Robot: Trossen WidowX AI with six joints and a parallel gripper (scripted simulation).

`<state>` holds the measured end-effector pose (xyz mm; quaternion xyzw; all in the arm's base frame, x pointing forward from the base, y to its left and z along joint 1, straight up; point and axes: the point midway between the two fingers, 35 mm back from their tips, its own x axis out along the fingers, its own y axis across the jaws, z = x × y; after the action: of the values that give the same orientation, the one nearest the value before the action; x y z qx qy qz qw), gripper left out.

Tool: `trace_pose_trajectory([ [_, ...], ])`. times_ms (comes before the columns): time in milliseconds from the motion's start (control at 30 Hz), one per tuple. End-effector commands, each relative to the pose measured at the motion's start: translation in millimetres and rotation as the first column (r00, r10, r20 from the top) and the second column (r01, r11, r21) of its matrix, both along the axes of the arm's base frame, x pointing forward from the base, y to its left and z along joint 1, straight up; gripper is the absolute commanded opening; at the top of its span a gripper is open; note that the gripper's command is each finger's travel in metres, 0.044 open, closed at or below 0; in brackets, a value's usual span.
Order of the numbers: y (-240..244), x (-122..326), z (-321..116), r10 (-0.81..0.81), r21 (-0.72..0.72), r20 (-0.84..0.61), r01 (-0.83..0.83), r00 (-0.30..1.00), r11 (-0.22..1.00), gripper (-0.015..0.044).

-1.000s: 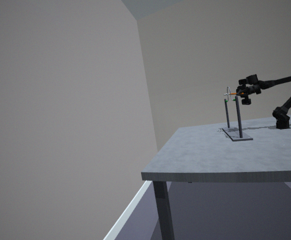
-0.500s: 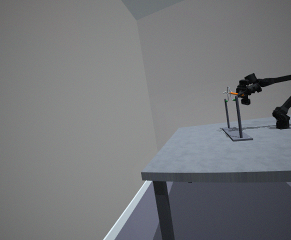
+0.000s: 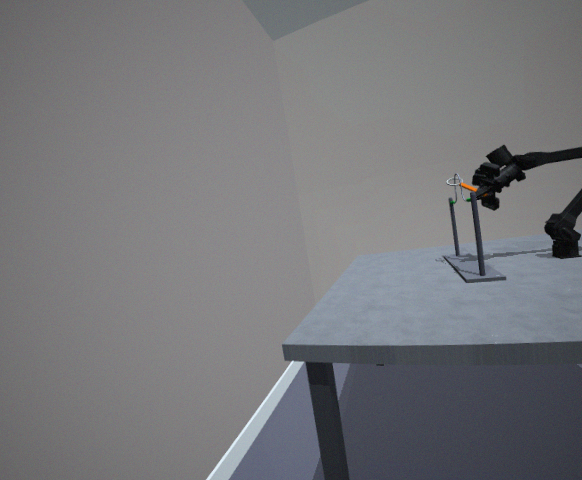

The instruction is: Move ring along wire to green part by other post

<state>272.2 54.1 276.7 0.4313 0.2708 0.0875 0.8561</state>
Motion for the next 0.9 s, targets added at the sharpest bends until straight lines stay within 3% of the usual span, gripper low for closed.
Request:
trace_pose_trajectory([
  [0, -2.5, 0.2, -0.7, -0.003, -0.079, 0.001, 0.003, 1.0, 0.997, -0.015],
  [867, -25.1, -0.1, -17.8, -0.028, -0.532, -0.009, 0.019, 1.0, 0.847, -0.015],
])
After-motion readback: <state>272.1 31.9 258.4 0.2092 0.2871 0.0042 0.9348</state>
